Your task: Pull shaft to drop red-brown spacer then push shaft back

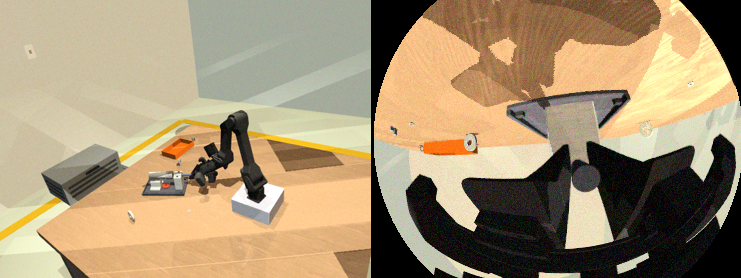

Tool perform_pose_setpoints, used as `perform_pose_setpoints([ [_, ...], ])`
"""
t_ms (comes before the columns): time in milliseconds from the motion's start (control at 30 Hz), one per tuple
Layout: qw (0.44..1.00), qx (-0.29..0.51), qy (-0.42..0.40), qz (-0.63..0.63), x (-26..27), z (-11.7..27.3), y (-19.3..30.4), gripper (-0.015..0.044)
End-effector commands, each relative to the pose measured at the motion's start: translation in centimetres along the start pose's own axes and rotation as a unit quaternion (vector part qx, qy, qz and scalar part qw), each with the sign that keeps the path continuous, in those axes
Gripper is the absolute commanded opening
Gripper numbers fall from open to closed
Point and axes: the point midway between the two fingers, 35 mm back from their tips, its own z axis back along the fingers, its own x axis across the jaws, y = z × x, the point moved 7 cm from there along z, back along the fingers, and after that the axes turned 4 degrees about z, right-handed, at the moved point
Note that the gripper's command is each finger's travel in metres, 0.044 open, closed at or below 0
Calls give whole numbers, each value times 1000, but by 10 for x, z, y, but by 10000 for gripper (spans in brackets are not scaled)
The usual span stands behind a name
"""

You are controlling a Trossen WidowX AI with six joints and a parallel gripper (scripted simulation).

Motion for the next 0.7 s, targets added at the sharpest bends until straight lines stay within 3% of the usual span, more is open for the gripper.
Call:
perform_pose_setpoints([
  [0,1000,2,1,0,0,-3,3,0],
  [667,1000,2,1,0,0,-9,6,0],
])
